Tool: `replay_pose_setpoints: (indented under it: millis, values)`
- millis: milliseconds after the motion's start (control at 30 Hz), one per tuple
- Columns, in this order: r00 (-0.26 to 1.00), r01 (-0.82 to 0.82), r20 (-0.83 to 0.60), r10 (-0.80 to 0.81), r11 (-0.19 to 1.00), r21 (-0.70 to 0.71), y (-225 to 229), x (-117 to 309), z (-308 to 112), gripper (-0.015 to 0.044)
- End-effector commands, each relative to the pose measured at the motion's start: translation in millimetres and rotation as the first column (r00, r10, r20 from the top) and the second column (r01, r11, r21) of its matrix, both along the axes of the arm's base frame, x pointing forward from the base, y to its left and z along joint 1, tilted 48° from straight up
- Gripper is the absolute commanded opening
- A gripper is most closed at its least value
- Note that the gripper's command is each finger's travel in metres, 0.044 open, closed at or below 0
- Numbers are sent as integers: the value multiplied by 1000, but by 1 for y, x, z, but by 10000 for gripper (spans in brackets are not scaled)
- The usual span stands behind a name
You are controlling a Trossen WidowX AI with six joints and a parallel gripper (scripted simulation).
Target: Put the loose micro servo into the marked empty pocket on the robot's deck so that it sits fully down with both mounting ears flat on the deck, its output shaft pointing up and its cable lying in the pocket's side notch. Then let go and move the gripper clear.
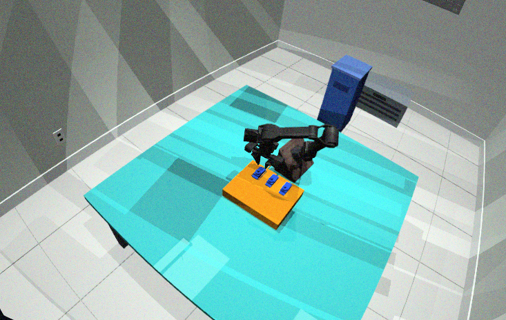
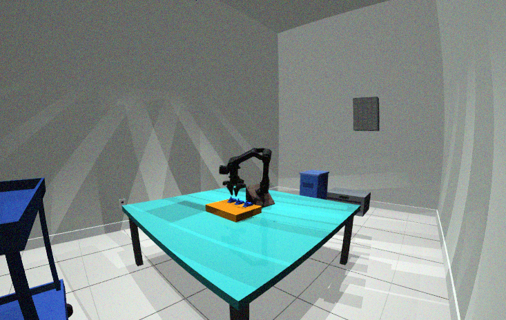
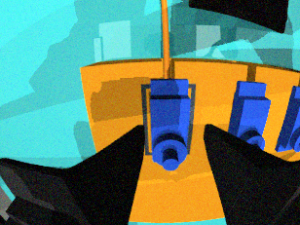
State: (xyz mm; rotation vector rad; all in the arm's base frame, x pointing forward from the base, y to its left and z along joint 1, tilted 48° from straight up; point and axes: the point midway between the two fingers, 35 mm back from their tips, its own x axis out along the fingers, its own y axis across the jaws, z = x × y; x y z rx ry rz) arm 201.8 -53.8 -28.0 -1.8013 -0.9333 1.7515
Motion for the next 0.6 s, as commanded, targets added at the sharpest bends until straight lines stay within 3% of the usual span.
replay_pose_setpoints:
  millis: [0, 267, 433, 567]
  values:
    - [1000, 0, 0, 0, 1000, 0, -2, 4, 1, 240]
    - [1000, -4, 6, 4, 1000, -4, -26, 66, 28, 440]
    - [1000, -4, 5, 4, 1000, -3, -35, 106, 52, 440]
    - [1000, -4, 5, 4, 1000, -3, -36, 112, 56, 440]
